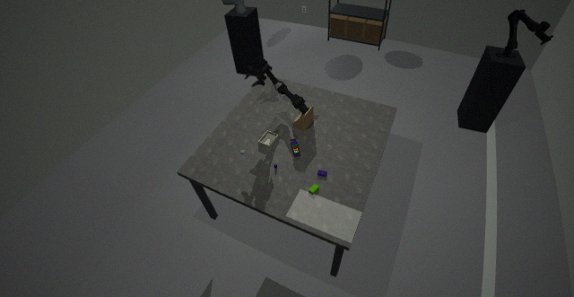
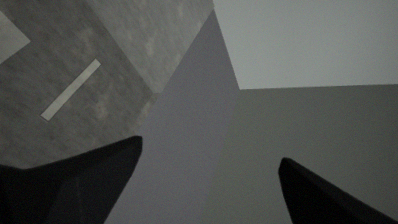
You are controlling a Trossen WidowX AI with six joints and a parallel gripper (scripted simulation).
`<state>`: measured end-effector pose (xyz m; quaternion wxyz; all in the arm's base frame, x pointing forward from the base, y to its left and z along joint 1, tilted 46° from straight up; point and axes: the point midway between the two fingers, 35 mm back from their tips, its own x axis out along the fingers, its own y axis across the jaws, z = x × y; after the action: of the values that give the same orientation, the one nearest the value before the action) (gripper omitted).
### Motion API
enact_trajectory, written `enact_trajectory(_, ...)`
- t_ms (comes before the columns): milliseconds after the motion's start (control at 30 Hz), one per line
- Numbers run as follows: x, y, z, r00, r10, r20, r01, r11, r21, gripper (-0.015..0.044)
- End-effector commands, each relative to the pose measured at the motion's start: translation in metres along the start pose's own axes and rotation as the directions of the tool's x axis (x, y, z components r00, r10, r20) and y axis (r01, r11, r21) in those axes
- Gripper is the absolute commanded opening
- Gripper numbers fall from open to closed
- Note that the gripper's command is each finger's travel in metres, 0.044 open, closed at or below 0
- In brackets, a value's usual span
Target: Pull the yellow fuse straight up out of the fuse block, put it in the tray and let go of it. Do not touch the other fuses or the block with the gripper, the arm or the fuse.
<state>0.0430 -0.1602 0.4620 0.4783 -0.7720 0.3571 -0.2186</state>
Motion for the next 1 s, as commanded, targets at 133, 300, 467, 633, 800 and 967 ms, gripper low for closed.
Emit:
enact_trajectory(133, 0.0, -0.018, 0.034, 0.999, 0.004, 0.046, -0.006, 0.999, 0.051, 0.0269)
enact_trajectory(300, 0.0, -0.041, 0.103, 0.991, 0.036, 0.131, -0.056, 0.987, 0.15, 0.0137)
enact_trajectory(467, 0.007, -0.056, 0.173, 0.98, 0.111, 0.166, -0.16, 0.934, 0.318, 0.0074)
enact_trajectory(633, 0.015, -0.056, 0.224, 0.967, 0.177, 0.183, -0.241, 0.869, 0.432, 0.0074)
enact_trajectory(800, 0.028, -0.044, 0.274, 0.948, 0.261, 0.181, -0.317, 0.792, 0.521, 0.0074)
enact_trajectory(967, 0.044, -0.022, 0.323, 0.92, 0.355, 0.167, -0.379, 0.692, 0.614, 0.0074)
